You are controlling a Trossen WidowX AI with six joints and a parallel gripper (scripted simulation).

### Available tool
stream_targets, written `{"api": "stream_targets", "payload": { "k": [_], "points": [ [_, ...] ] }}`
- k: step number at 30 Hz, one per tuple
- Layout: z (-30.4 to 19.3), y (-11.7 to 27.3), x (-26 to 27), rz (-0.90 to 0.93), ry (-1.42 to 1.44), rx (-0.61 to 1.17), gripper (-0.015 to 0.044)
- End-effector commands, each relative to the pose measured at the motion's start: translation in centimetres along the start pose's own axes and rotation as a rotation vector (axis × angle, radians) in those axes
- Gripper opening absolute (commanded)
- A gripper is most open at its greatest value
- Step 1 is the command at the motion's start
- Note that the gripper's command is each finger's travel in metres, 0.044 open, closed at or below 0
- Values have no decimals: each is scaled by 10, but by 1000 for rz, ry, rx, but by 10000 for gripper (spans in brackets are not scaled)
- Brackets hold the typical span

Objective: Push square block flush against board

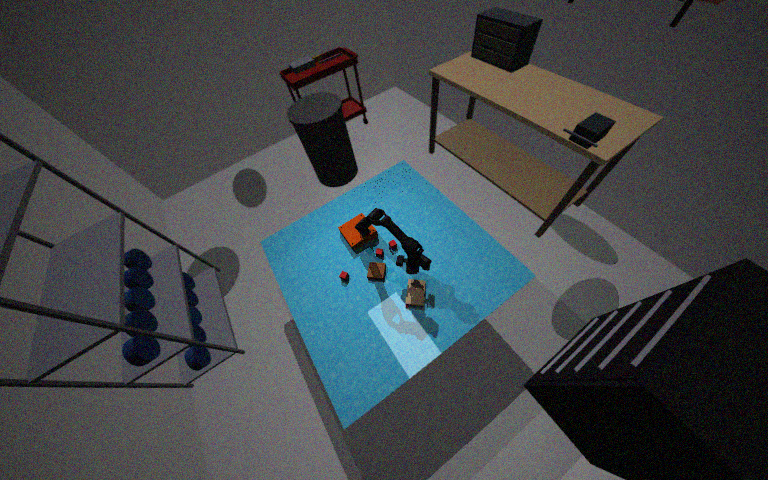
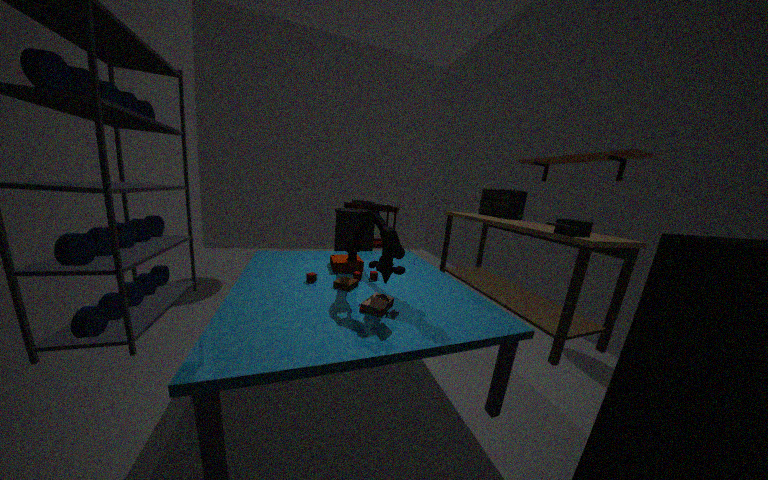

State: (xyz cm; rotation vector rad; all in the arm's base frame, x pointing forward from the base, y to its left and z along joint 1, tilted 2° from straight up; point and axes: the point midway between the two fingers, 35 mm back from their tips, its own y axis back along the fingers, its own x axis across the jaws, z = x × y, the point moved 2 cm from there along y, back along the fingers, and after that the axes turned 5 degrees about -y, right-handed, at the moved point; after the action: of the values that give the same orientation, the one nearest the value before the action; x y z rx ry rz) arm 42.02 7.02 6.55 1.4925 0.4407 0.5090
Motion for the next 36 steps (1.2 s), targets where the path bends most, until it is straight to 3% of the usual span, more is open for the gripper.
{"api": "stream_targets", "payload": {
  "k": [1, 10, 20, 25, 29, 36],
  "points": [
    [1, -2, -10, -22, 2, 8, 0],
    [8, 15, -115, -31, 38, 8, 0],
    [-24, 2, -231, -43, 79, 11, 0],
    [-27, -3, -237, -43, 81, 12, 0],
    [-28, -53, -240, -44, 81, 12, 0],
    [-26, -55, -240, -44, 81, 12, 0]
  ]
}}
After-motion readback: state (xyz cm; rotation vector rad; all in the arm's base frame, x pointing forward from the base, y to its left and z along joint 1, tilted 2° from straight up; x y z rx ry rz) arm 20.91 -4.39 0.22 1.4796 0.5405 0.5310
